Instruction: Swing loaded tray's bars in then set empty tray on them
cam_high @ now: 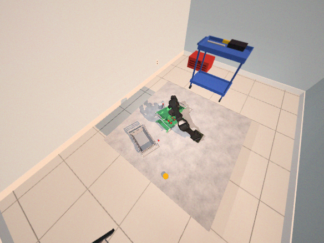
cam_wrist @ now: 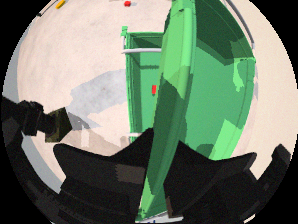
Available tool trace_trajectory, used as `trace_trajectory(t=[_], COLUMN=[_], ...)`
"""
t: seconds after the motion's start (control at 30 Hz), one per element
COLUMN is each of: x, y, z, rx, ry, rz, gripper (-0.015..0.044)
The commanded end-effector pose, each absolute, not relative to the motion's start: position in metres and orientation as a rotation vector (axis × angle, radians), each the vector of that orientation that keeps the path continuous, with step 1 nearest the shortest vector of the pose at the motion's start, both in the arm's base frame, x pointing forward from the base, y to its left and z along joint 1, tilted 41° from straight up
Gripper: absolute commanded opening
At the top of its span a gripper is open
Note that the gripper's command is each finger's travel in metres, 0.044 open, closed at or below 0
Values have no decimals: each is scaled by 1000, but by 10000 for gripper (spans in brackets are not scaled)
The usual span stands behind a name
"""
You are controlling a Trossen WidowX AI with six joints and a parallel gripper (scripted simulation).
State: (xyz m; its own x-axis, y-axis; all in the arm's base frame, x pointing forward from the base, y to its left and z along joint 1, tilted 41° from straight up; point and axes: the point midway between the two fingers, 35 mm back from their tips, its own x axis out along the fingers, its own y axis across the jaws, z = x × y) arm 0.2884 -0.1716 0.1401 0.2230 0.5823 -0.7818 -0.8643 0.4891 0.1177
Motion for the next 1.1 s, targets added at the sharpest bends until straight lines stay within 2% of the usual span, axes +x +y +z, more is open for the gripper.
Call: trace_trajectory(t=[0.0,1.07], x=[290,290], y=[-164,-162], z=[153,155], rx=[-418,-419], ry=[843,843], rz=[1029,1028], gripper=[0,0])
